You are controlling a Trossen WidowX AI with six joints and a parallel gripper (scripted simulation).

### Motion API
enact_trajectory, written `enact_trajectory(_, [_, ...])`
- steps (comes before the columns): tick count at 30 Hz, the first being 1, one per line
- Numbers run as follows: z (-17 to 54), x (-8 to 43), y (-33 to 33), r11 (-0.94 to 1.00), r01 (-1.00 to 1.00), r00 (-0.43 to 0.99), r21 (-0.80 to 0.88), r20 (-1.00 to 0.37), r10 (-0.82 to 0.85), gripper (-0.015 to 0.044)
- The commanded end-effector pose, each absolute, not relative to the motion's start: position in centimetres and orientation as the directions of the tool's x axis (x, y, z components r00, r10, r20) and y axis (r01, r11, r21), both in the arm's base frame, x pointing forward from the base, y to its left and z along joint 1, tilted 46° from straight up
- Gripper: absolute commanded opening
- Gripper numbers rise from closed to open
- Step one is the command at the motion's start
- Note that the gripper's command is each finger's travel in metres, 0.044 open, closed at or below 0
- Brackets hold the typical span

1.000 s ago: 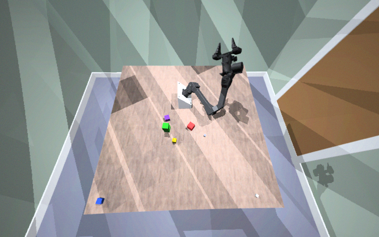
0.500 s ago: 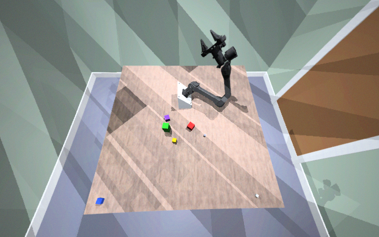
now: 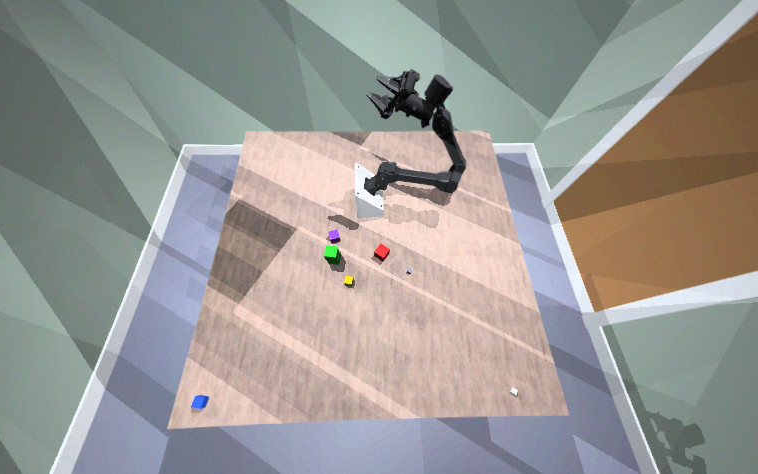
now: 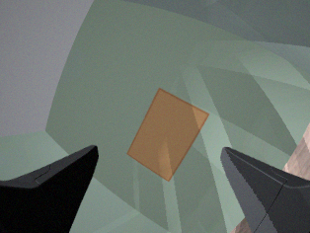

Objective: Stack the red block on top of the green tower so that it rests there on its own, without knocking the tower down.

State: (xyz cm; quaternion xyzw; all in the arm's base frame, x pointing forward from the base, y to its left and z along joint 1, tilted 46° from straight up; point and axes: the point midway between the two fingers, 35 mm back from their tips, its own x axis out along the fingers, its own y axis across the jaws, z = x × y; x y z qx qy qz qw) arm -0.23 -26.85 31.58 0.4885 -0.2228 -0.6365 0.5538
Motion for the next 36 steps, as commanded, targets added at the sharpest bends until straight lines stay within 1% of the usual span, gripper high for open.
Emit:
enact_trajectory(1, [30.1,2.2,-27.5,-0.279,0.539,0.19,0.795,-0.437,-0.879,0.044])
enact_trajectory(6, [27.6,6.2,-27.9,-0.249,0.617,0.329,0.747,-0.531,-0.78,0.044])
enact_trajectory(11, [25.0,10.3,-27.5,-0.189,0.692,0.446,0.697,-0.619,-0.647,0.044])
enact_trajectory(19, [21.0,16.6,-25.0,-0.045,0.778,0.565,0.626,-0.73,-0.385,0.044])
enact_trajectory(27, [17.2,21.8,-20.4,0.135,0.808,0.586,0.573,-0.805,-0.093,0.044])
enact_trajectory(31, [15.4,23.8,-17.5,0.229,0.8,0.559,0.555,-0.828,0.056,0.044])
enact_trajectory(36, [13.4,25.7,-13.6,0.342,0.768,0.49,0.541,-0.841,0.23,0.044])
